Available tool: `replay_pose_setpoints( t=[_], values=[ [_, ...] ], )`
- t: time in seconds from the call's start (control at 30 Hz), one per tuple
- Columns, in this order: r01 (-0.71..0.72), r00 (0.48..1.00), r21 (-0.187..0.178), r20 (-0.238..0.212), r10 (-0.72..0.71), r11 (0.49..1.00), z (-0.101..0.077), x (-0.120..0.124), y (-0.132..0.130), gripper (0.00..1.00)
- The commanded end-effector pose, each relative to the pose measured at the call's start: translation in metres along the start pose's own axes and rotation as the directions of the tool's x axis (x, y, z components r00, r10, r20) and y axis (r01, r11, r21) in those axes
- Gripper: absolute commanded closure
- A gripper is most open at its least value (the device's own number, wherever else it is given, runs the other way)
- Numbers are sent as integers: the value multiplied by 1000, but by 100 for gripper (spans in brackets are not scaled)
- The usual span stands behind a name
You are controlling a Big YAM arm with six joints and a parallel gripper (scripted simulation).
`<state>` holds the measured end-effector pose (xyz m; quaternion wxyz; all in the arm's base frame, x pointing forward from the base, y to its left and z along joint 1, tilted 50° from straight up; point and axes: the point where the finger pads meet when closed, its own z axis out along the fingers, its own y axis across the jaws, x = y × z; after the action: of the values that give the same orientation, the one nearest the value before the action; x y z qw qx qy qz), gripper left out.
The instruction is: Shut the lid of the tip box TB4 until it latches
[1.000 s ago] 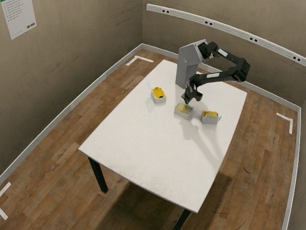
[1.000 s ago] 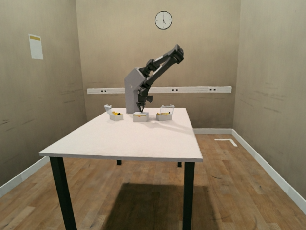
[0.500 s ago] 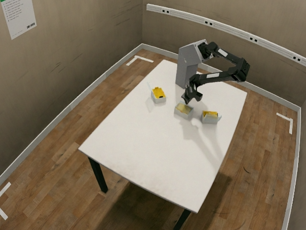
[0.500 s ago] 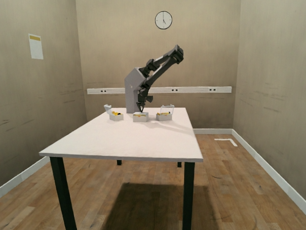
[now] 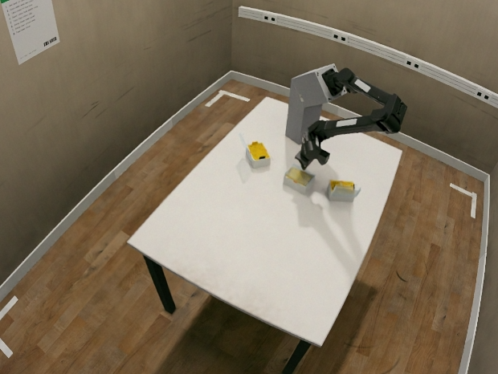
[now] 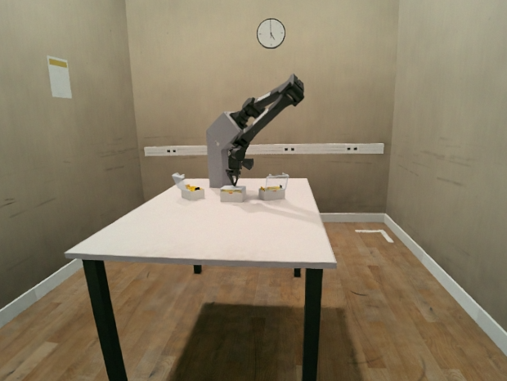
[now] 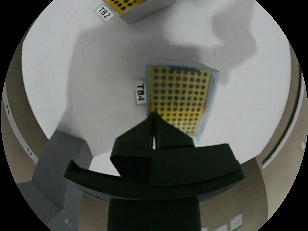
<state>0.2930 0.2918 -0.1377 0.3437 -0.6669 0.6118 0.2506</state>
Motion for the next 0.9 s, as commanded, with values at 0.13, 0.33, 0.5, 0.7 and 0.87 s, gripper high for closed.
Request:
replay_pose_setpoints(
  t=[0.13, 0.33, 0.5, 0.7, 0.87],
  values=[
    [-10, 1000, 4, -7, 10, 1000, -14, 5, 6, 100],
    [-12, 1000, 2, -8, 12, 1000, -24, 5, 6, 100],
    [-12, 1000, 2, -7, 12, 1000, -29, 4, 6, 100],
    [-11, 1000, 3, -6, 11, 1000, -38, 4, 5, 100],
    [-10, 1000, 3, -6, 10, 1000, -46, 3, 5, 100]
  ],
)
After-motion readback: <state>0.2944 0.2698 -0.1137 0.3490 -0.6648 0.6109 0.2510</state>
